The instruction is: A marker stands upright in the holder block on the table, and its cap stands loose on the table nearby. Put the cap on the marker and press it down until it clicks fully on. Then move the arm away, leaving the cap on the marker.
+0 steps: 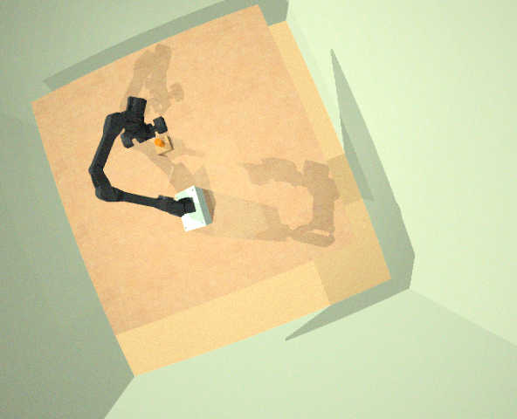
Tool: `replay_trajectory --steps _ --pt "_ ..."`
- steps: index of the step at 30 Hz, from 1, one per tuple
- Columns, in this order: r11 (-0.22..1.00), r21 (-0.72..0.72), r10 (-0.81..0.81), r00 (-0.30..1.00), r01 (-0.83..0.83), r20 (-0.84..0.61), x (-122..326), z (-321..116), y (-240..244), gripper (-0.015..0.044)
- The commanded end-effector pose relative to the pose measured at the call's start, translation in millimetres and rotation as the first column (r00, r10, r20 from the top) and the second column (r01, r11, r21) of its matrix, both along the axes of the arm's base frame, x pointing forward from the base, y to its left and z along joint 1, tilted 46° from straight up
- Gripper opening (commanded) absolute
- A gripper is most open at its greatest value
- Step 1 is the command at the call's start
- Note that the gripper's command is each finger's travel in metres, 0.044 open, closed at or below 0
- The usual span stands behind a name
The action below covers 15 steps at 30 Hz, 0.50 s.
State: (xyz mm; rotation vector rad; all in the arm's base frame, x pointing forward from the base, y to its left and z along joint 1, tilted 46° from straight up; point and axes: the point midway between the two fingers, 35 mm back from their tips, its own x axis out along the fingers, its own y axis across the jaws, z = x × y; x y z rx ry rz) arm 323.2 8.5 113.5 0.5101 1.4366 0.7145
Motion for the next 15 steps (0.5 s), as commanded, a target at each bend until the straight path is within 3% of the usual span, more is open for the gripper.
replay_trajectory --steps 1,15 --pt "1.0 -0.002 0.009 1.0 -0.009 -0.005 -1.5 2.7 -2.1 0.0079" --pt "1.0 -0.002 0.009 1.0 -0.009 -0.005 -1.5 2.7 -2.1 0.044"
